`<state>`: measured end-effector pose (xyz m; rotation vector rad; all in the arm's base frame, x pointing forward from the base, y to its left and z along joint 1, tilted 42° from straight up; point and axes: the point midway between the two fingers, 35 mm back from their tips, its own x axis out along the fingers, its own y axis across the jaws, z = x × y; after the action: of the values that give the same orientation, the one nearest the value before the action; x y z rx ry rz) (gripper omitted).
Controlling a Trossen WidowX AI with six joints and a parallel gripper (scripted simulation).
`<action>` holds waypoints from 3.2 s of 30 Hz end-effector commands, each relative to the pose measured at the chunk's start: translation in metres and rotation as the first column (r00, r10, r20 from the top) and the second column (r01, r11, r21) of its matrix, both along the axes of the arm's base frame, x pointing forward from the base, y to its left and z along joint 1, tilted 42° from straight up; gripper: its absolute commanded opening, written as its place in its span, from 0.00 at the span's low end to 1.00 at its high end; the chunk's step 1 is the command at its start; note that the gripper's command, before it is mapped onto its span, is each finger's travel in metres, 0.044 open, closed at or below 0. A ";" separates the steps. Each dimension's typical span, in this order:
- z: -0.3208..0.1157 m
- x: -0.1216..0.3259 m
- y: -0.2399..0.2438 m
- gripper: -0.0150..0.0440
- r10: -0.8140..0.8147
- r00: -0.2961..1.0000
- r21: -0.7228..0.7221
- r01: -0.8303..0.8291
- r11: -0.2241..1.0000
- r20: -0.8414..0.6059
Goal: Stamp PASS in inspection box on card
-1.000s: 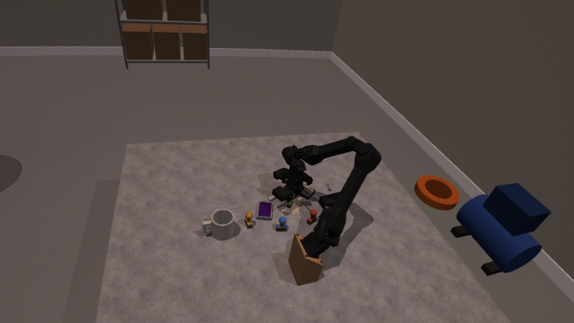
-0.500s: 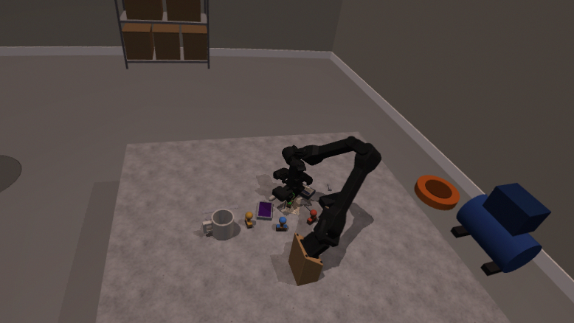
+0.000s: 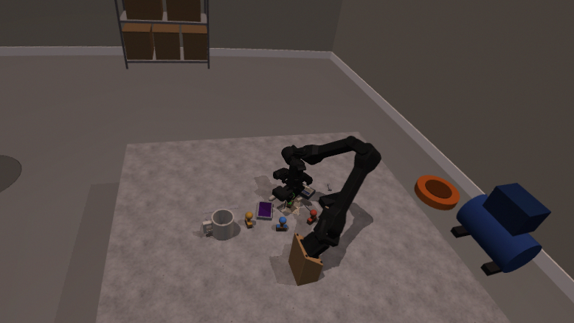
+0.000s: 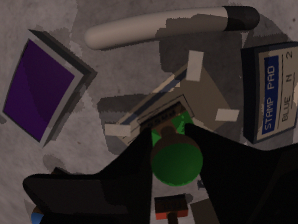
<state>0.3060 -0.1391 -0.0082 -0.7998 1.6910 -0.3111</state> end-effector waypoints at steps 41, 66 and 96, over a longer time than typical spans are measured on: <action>0.042 0.007 0.036 0.25 -0.003 1.000 0.001 0.003 1.000 0.007; 0.016 0.054 0.086 0.25 -0.003 1.000 0.011 0.003 1.000 0.013; -0.064 0.096 0.161 0.25 -0.008 1.000 0.009 0.008 1.000 0.019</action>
<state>0.4007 0.0239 -0.0696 -0.7886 1.6790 -0.3107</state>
